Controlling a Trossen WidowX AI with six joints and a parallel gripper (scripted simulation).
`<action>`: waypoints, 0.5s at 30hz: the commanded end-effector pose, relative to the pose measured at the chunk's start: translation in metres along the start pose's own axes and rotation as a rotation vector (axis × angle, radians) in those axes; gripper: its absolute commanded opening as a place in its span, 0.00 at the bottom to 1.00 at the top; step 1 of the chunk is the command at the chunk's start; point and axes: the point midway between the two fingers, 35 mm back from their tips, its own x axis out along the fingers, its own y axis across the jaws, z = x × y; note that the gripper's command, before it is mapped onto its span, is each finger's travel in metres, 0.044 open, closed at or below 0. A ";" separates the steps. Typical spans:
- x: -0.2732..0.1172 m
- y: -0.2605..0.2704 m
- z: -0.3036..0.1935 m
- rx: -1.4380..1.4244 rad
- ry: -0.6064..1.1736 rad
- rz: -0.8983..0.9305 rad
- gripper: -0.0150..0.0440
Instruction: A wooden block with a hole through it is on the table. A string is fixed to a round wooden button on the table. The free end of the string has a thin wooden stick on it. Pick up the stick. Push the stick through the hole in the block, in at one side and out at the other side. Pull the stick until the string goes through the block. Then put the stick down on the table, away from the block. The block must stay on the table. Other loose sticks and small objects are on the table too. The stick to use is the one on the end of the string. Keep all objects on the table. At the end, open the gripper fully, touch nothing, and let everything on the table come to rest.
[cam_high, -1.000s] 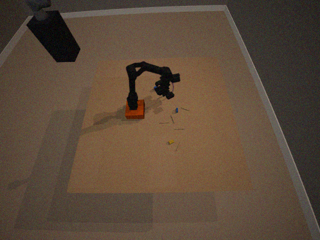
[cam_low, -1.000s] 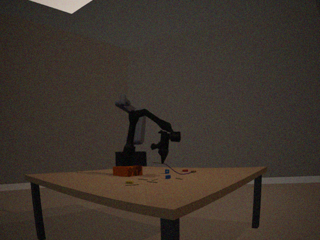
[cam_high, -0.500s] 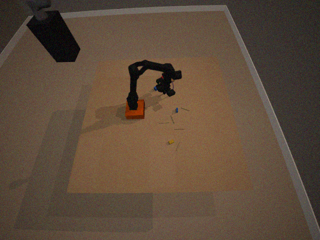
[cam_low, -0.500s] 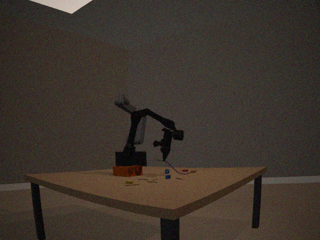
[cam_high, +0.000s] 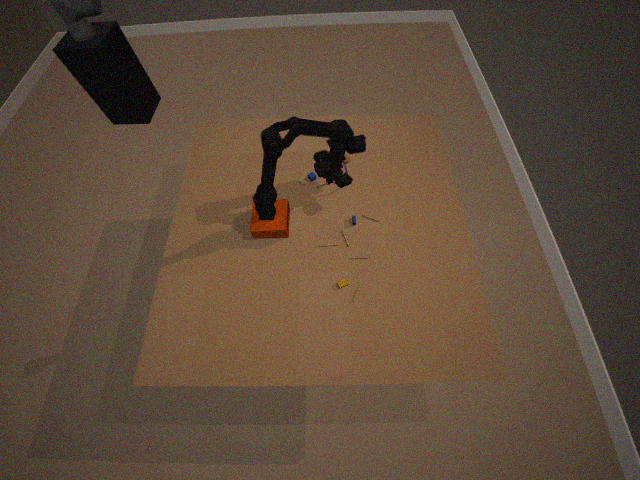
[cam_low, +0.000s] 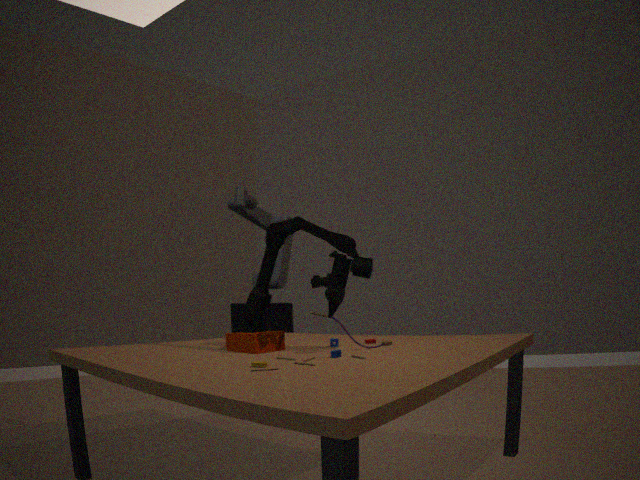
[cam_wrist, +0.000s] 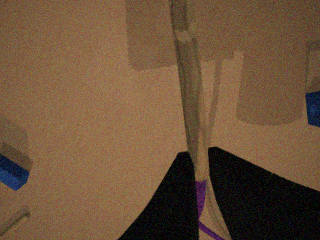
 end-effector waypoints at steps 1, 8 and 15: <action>-0.006 -0.002 -0.003 0.003 -0.013 0.006 0.25; -0.014 -0.006 -0.005 0.003 -0.040 0.010 0.25; -0.021 -0.010 -0.006 0.003 -0.064 0.014 0.25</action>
